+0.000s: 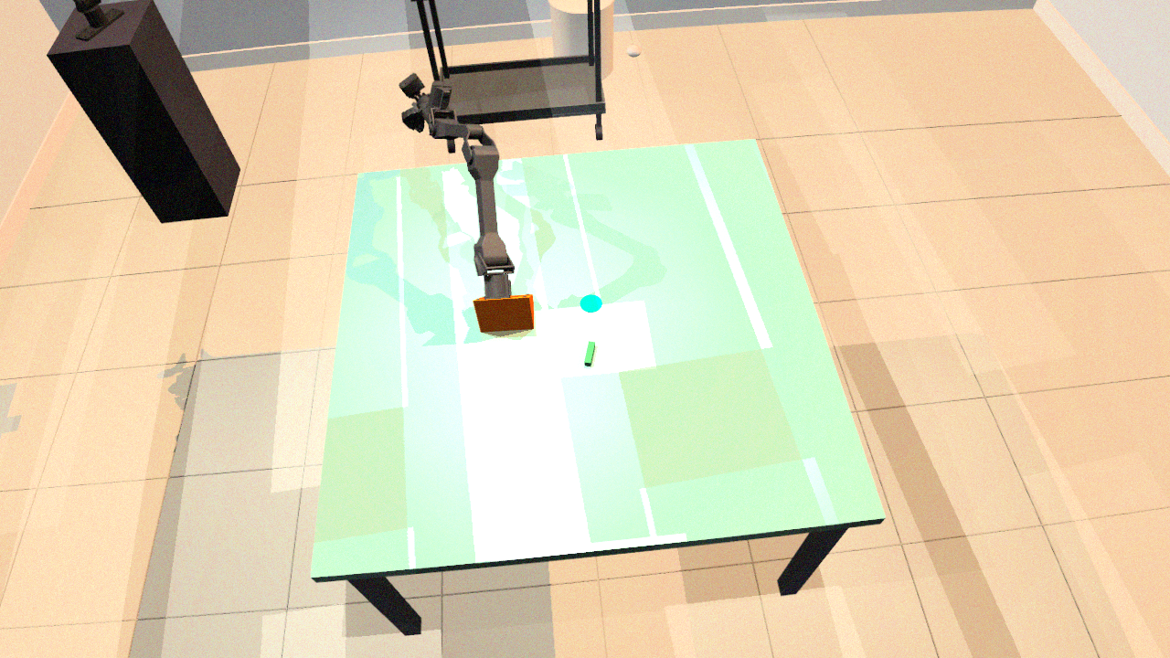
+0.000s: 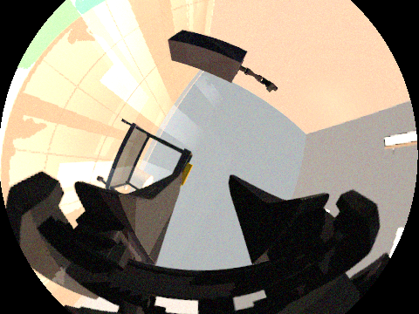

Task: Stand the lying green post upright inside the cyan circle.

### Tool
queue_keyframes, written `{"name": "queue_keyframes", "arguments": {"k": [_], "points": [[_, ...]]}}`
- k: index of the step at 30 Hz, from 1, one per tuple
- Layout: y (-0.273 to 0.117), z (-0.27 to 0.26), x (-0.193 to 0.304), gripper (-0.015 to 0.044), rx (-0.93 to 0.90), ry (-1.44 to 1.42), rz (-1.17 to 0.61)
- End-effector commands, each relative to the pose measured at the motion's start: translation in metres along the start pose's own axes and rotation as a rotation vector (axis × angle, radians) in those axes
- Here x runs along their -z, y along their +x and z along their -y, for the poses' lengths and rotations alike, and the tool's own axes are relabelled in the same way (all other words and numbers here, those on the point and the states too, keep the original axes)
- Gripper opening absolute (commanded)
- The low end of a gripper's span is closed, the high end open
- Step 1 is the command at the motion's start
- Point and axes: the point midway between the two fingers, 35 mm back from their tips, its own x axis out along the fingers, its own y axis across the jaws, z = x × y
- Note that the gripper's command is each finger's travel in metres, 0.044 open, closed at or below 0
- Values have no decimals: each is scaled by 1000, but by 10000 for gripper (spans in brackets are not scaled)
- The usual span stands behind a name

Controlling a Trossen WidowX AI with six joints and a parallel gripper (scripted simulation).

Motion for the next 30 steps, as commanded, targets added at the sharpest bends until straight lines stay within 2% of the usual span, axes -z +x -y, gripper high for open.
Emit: {"name": "queue_keyframes", "arguments": {"k": [1, 15, 30], "points": [[-1, -44, 17, 233, -83, -43, -3], [-38, -172, 104, 233, -369, -157, -70], [-129, -276, 215, 233, -700, -209, -194]]}}
